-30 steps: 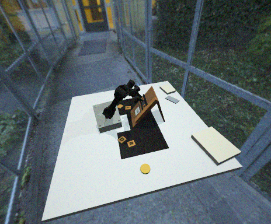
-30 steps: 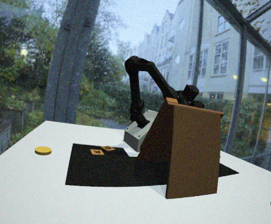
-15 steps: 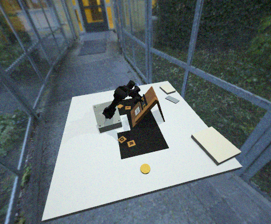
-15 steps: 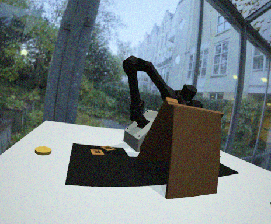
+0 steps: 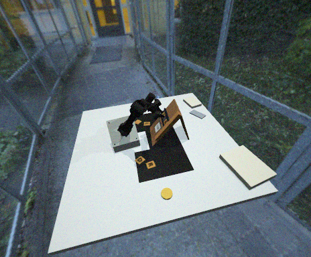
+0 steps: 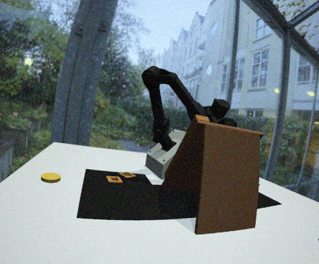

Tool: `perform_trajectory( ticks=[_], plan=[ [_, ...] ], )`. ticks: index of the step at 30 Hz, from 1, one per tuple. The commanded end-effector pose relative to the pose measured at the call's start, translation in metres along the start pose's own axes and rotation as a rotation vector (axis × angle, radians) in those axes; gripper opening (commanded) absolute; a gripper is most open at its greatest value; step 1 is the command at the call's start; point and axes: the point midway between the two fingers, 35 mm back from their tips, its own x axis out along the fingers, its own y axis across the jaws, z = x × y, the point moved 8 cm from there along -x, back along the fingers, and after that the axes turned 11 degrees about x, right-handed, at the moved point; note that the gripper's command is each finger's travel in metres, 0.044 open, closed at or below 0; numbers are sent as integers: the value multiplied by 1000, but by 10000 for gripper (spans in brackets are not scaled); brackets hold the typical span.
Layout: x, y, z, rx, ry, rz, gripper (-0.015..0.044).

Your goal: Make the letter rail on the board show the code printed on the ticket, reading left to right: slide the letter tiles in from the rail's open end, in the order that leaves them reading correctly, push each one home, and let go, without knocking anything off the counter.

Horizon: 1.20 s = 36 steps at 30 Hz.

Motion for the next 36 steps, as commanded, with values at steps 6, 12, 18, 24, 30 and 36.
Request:
perform_trajectory(
  ticks=[6,12,18,24,30,36],
  plan=[
    [0,-6,-1,-8,4,2,0],
    [0,-9,-1,-9,4,2,0],
    [0,-12,0,-9,4,2,0],
    [0,-15,1,-9,4,2,0],
    [0,-18,1,-9,4,2,0],
    [0,-21,2,-9,4,2,0]
  ],
)
